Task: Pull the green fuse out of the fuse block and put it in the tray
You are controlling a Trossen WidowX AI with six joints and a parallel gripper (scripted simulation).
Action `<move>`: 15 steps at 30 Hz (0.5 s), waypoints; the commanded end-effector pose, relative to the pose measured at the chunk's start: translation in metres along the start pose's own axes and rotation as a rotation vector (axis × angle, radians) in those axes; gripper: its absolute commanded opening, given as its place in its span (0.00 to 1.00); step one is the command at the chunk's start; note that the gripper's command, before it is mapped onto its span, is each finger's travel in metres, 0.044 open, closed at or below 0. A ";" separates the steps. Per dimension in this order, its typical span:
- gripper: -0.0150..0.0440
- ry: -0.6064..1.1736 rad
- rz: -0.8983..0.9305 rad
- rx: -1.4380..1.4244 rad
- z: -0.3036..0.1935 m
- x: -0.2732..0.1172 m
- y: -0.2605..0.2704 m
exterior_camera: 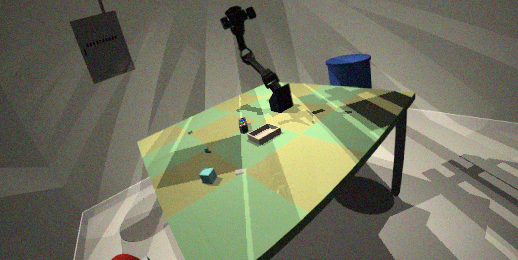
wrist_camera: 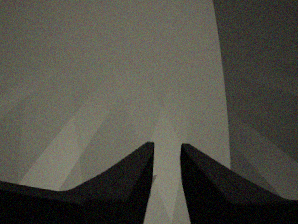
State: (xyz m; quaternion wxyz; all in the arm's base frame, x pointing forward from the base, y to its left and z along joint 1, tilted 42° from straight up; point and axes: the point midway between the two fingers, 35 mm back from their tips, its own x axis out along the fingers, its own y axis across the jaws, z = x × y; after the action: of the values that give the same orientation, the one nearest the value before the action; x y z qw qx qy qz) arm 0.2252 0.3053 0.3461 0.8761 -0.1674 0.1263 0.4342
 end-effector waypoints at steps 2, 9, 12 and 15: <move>0.38 0.221 -0.167 0.174 -0.064 0.034 -0.045; 0.38 0.504 -0.439 0.416 -0.164 0.049 -0.111; 0.38 0.617 -0.560 0.512 -0.208 0.044 -0.137; 0.38 0.720 -0.675 0.600 -0.249 0.034 -0.158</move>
State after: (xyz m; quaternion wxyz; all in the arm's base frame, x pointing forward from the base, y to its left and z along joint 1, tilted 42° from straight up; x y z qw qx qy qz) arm 0.3474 0.1737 0.1657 0.8944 -0.0923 0.4330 0.0638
